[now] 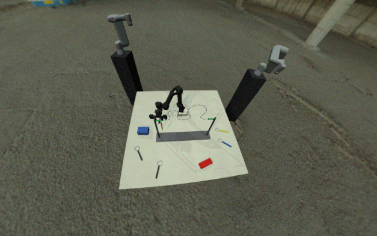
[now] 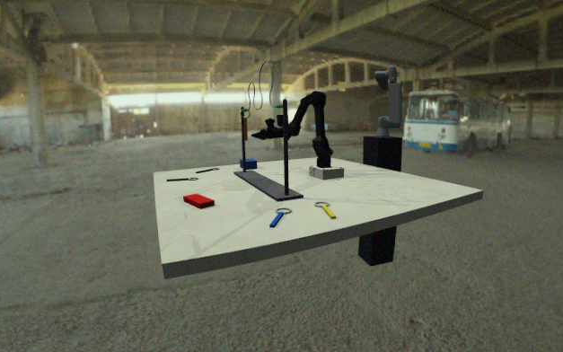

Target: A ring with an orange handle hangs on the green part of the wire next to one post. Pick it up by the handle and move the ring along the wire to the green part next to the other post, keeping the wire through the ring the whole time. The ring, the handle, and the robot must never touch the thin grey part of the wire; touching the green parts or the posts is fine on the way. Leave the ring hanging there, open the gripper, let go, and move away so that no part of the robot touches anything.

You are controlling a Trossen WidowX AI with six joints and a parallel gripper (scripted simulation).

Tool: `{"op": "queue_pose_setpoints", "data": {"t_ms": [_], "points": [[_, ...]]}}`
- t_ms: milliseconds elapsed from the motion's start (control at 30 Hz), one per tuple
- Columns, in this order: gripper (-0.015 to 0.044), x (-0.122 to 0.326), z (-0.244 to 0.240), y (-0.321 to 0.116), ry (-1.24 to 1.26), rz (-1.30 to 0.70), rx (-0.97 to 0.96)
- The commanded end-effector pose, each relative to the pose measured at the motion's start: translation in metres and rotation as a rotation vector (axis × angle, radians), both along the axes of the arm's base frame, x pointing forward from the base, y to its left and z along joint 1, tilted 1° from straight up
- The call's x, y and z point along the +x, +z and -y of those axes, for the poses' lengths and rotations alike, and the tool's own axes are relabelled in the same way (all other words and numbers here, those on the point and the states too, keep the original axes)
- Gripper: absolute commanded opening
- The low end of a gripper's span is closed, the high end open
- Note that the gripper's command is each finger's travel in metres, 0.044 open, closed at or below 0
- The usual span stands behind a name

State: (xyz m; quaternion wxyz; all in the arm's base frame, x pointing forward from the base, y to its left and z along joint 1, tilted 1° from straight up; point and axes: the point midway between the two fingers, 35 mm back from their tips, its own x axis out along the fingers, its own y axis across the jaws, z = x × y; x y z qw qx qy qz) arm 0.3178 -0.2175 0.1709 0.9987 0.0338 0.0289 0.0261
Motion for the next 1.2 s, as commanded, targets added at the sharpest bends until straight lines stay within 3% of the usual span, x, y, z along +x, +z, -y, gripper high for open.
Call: {"op": "queue_pose_setpoints", "data": {"t_ms": [0, 333, 700, 1167], "points": [[0.016, -0.02, -0.014, -0.029, 0.056, 0.018, -0.031], [0.016, -0.051, -0.042, -0.06, 0.133, 0.048, -0.085], [0.016, -0.002, -0.052, -0.01, 0.133, 0.054, -0.086], [0.016, 0.013, -0.053, -0.008, 0.133, 0.055, -0.086]]}}
